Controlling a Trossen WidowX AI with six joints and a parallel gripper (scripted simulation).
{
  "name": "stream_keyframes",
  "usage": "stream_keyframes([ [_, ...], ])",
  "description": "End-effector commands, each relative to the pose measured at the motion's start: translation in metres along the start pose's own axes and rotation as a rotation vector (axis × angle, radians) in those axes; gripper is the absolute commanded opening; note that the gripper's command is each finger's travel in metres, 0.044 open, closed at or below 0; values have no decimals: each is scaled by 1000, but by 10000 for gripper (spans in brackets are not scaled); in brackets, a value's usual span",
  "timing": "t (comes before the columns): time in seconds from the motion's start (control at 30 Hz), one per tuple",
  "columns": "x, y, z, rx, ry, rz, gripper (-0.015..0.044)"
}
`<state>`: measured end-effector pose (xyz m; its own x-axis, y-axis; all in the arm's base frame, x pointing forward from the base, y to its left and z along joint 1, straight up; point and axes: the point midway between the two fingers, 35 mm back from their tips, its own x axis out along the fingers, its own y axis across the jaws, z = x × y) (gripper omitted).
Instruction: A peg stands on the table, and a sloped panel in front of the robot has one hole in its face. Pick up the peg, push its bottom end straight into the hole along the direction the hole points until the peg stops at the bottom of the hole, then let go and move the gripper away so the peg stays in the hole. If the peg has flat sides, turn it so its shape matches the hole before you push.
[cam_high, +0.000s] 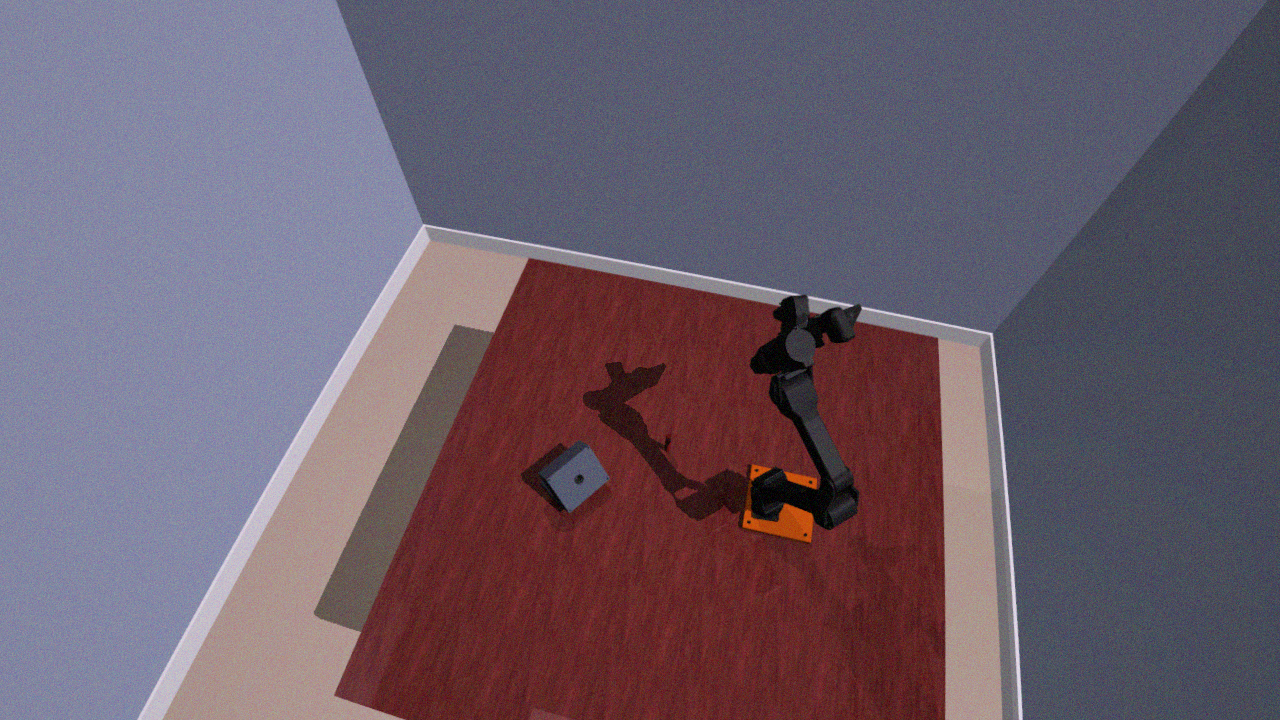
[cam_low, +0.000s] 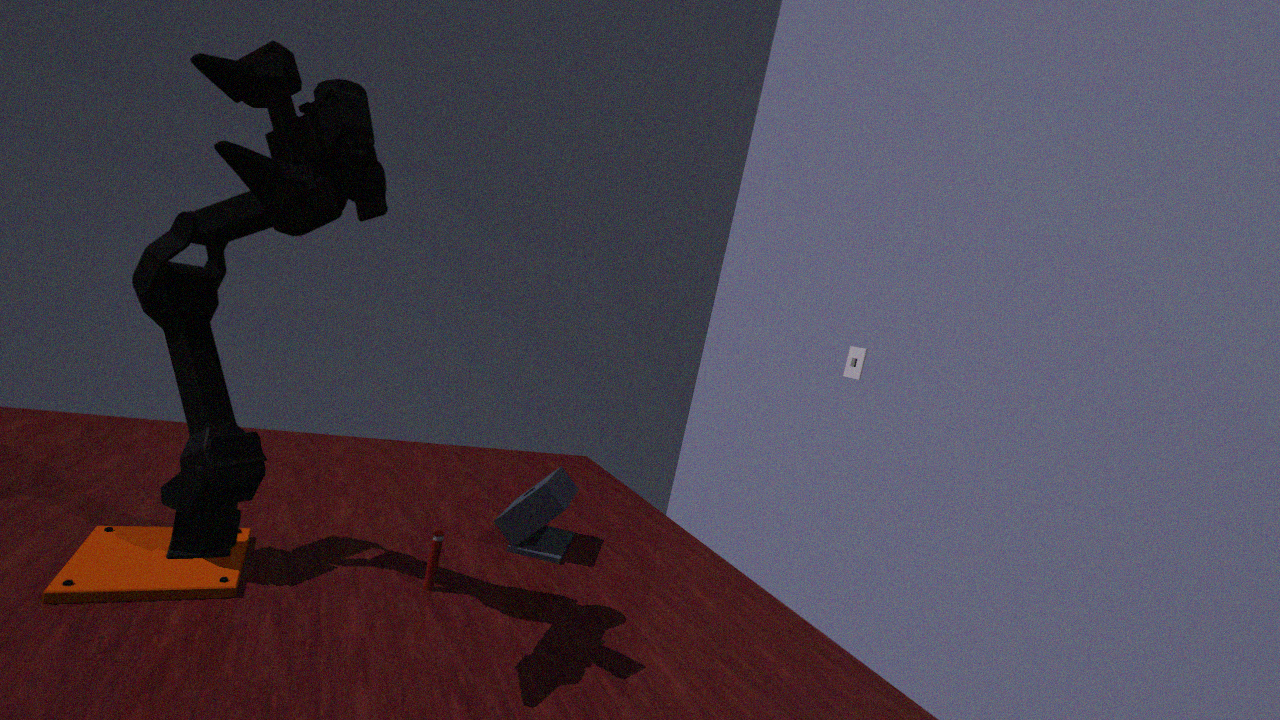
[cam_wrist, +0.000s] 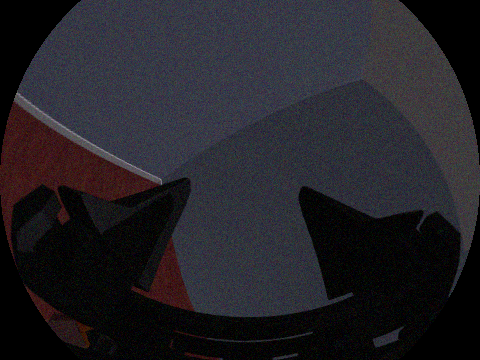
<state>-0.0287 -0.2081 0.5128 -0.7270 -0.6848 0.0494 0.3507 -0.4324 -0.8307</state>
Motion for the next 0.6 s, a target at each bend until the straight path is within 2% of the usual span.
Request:
stream_keyframes([
  [0.0,0,1,1,-2,-5,2,426],
  [0.03,-1,5,5,-10,-20,8,440],
  [0.27,-12,59,50,-110,-222,117,440],
  [0.57,-46,142,88,-238,-451,332,440],
])
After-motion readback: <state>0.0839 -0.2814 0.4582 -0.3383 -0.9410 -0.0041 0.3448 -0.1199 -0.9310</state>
